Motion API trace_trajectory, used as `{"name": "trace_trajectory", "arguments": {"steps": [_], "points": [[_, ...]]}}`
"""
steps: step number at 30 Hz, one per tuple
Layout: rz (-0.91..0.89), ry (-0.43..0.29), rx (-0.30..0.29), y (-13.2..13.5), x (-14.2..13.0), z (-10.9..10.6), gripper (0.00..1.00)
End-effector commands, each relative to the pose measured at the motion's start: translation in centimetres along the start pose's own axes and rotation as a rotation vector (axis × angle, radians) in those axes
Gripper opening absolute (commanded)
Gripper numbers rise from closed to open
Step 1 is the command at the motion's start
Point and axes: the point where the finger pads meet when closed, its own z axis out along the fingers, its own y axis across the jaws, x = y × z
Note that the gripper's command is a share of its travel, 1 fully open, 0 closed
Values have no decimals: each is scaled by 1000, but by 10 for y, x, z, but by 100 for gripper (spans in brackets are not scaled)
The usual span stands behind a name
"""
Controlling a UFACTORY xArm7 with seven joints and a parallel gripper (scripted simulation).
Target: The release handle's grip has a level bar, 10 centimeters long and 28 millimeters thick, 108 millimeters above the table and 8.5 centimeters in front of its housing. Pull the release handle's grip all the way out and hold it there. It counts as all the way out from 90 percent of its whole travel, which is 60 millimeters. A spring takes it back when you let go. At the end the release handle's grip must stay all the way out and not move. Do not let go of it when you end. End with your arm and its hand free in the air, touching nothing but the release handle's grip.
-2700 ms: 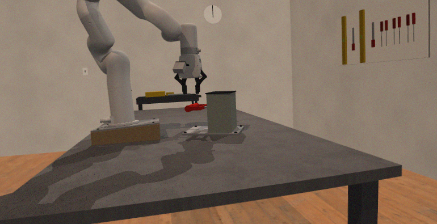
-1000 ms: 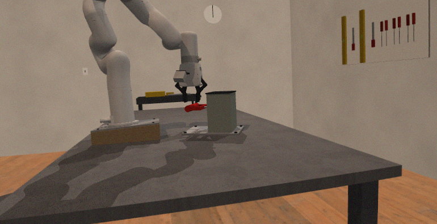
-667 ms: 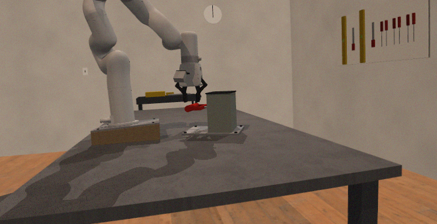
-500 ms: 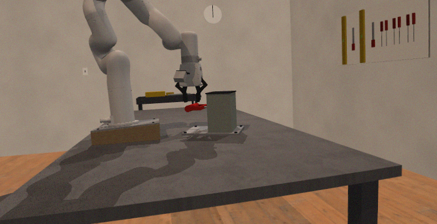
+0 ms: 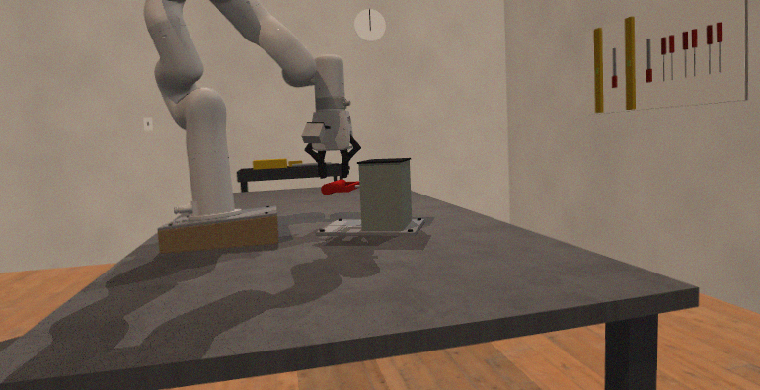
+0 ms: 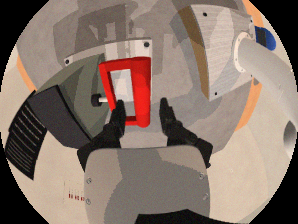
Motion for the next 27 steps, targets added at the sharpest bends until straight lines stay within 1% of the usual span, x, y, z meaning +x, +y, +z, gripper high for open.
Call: {"name": "trace_trajectory", "arguments": {"steps": [1,19,27], "points": [[0,-1,3,-1,-1,-1,56],[0,-1,3,-1,-1,4,56],[0,-1,3,-1,-1,12,56]]}}
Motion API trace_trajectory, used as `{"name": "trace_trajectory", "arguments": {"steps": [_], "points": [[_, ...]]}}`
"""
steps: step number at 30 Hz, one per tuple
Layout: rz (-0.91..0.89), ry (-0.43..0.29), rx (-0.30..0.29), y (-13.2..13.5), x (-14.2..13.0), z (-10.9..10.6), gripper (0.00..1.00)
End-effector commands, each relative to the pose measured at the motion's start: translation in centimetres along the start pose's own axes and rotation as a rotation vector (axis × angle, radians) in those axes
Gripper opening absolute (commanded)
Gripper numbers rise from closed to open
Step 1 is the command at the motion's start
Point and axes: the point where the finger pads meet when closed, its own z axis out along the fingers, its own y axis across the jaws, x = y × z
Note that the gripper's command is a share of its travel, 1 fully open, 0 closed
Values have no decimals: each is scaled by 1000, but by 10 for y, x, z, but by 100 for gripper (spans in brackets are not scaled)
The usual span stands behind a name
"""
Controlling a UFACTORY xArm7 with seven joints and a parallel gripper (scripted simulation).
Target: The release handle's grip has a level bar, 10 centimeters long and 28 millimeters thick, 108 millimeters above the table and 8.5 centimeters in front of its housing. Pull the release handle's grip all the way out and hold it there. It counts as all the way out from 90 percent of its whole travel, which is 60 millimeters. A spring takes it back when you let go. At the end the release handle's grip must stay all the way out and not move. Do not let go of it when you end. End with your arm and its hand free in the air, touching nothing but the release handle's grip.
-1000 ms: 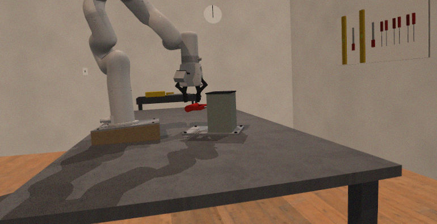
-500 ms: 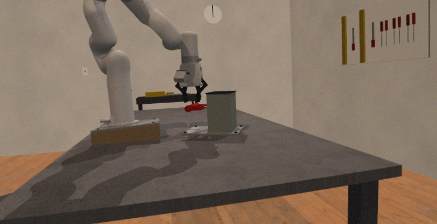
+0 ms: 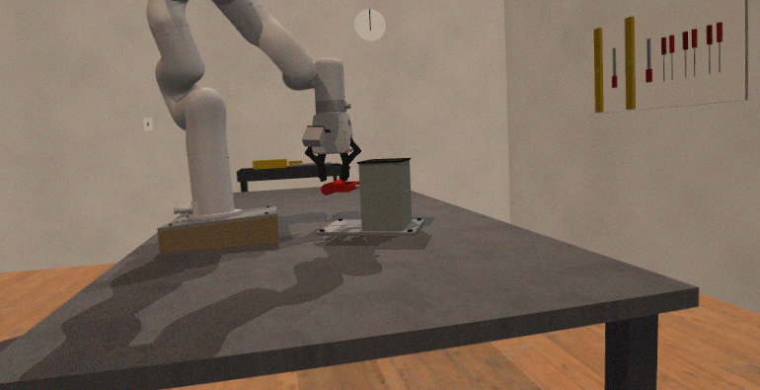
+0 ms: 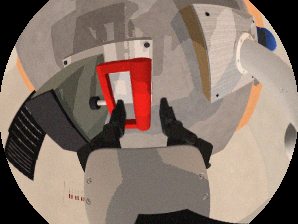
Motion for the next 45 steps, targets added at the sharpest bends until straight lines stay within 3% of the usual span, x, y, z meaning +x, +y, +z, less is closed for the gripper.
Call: {"name": "trace_trajectory", "arguments": {"steps": [1,24,45], "points": [[0,-1,3,-1,-1,5,56],[0,-1,3,-1,-1,30,56],[0,-1,3,-1,-1,34,56]]}}
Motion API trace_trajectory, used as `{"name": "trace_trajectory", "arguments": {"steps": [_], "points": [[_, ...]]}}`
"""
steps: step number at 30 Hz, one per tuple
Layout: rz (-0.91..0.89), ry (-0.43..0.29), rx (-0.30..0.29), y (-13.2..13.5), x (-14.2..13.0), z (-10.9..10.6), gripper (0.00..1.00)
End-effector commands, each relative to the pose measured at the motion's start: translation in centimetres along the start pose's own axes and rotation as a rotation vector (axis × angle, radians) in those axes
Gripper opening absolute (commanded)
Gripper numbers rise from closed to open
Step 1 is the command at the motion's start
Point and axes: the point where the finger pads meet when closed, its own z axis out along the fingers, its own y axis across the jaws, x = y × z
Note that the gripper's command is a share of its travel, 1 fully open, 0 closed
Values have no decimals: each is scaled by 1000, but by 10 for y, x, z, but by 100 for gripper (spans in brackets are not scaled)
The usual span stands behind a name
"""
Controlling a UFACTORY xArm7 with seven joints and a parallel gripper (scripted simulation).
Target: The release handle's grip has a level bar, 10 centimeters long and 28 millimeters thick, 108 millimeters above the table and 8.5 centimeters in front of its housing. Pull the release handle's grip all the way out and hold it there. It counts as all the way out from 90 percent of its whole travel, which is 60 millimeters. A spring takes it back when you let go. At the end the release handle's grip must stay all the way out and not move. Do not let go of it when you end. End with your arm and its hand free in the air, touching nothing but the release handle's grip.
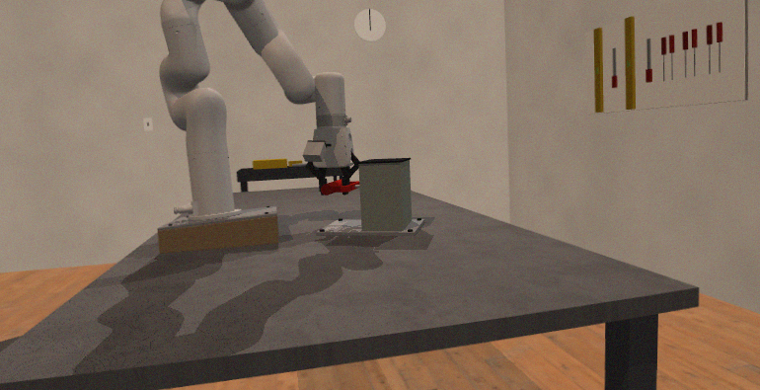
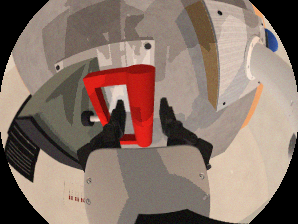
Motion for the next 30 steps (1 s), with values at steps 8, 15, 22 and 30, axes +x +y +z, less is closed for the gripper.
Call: {"name": "trace_trajectory", "arguments": {"steps": [8,15,22,30], "points": [[0,-1,3,-1,-1,-1,0],[0,-1,3,-1,-1,-1,0],[0,-1,3,-1,-1,-1,0],[0,-1,3,-1,-1,-1,0]]}}
